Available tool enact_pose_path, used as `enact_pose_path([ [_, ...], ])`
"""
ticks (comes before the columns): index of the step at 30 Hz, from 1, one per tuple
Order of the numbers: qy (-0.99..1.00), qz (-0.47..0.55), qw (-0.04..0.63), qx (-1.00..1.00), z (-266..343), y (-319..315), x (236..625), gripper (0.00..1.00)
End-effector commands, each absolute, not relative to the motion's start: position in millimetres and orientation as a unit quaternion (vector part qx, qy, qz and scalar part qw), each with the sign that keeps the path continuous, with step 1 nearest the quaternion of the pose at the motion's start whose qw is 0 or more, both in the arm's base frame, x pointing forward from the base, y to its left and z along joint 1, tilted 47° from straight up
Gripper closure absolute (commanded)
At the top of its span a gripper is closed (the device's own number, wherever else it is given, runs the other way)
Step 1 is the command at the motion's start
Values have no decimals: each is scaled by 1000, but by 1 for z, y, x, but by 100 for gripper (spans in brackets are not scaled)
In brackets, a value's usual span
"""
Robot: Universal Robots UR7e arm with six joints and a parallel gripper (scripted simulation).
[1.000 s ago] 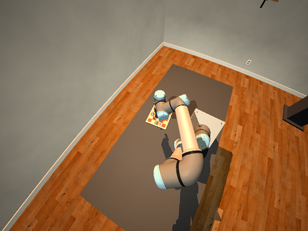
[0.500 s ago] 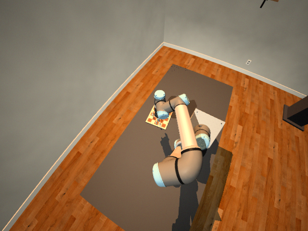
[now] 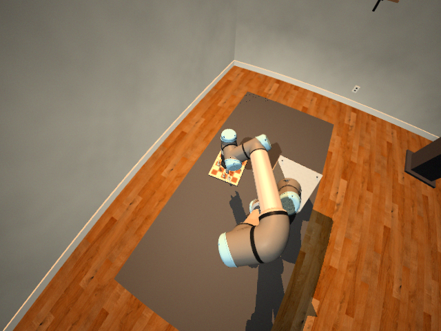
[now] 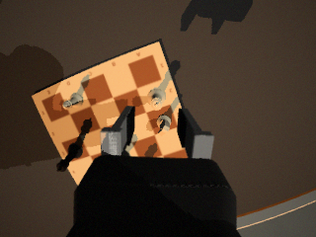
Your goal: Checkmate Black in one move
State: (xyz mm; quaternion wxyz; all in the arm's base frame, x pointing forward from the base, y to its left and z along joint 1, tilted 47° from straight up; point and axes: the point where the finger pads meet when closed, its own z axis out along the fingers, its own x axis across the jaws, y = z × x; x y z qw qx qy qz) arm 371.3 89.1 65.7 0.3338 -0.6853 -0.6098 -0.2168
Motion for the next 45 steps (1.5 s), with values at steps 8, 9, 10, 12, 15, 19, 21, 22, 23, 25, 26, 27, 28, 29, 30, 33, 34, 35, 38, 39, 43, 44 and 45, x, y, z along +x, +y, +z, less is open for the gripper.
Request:
enact_pose_path([
  [8,-609,-217,334,-686,66,89,372,21],
  [9,-609,-217,334,-686,66,89,372,21],
  [10,-609,-217,334,-686,66,89,372,21],
  [12,-609,-217,334,-686,66,89,372,21],
  [15,-609,-217,334,-686,66,89,372,21],
  [19,-609,-217,334,-686,66,89,372,21],
  [21,-609,-217,334,-686,66,89,372,21],
  [22,-609,-217,334,-686,66,89,372,21],
  [23,-609,-217,334,-686,66,89,372,21],
  [25,-609,-217,334,-686,66,89,372,21],
  [26,-609,-217,334,-686,66,89,372,21],
  [27,-609,-217,334,-686,66,89,372,21],
  [28,-609,-217,334,-686,66,89,372,21],
  [29,-609,-217,334,-686,66,89,372,21],
  [30,-609,-217,334,-686,66,89,372,21],
  [33,-609,-217,334,-686,66,89,372,21],
  [34,-609,-217,334,-686,66,89,372,21],
  [35,-609,-217,334,-686,65,89,372,21],
  [38,-609,-216,334,-687,65,89,372,21],
  [39,-608,-216,334,-687,65,90,372,21],
  [43,-607,-216,334,-688,64,91,371,21],
  [44,-606,-215,334,-689,63,92,371,21],
  [45,-606,-215,335,-689,63,92,371,21],
])
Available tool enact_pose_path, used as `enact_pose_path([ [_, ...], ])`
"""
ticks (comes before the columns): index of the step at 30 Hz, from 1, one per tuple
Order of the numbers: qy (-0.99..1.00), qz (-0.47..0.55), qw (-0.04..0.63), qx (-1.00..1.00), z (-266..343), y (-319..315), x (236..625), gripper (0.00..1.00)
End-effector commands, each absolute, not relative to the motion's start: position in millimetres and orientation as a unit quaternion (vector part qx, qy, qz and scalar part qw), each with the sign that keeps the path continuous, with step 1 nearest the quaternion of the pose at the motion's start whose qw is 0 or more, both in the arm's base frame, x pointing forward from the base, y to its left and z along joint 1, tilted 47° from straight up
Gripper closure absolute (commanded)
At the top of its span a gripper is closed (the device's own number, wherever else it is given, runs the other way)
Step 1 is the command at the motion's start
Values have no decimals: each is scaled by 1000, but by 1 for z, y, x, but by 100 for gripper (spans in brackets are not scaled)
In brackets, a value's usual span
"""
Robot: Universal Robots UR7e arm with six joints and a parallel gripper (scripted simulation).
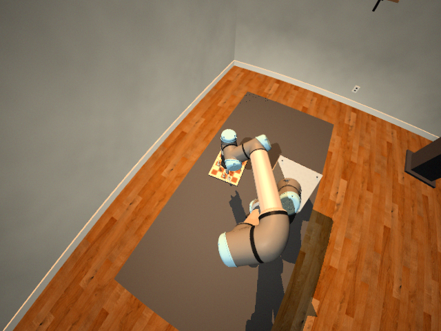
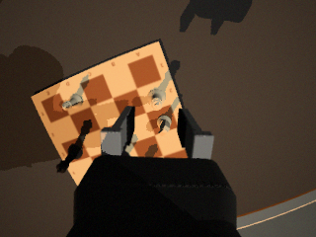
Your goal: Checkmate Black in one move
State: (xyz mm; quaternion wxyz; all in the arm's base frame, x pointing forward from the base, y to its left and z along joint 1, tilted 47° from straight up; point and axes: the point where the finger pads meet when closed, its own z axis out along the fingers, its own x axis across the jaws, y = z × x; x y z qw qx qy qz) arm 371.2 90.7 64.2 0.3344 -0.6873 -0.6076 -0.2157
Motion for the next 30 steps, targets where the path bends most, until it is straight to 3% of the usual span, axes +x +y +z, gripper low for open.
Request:
enact_pose_path([
  [1,-606,-215,335,-689,62,93,371,21],
  [30,-606,-215,335,-689,37,120,367,21],
])
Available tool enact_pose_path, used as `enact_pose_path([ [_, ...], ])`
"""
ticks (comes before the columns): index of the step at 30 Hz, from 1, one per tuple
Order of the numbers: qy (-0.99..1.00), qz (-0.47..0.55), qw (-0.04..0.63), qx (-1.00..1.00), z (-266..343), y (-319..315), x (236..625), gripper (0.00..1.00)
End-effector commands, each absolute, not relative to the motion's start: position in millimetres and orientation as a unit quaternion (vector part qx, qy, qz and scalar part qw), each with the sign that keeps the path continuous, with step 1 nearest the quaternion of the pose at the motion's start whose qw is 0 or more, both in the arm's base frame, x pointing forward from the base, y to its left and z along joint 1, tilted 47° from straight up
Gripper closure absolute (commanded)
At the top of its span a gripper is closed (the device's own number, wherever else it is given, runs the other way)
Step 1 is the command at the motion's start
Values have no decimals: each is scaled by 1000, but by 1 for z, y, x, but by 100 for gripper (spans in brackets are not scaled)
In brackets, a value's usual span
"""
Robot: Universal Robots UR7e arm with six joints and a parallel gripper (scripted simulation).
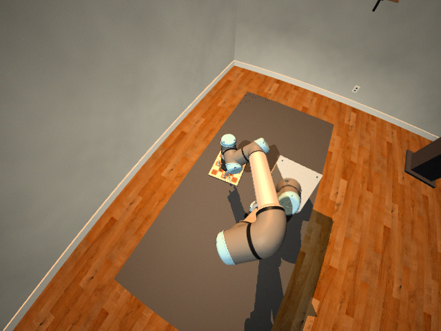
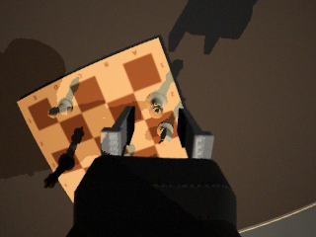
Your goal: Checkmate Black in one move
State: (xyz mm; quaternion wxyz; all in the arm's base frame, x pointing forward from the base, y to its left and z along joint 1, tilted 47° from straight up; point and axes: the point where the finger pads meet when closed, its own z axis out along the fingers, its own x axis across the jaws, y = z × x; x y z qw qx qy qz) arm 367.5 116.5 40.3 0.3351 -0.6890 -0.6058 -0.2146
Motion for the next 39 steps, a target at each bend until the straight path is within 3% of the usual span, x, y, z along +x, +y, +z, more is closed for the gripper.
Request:
enact_pose_path([
  [1,-606,-215,335,-689,36,121,367,21],
  [39,-606,-215,335,-689,30,128,366,21],
])
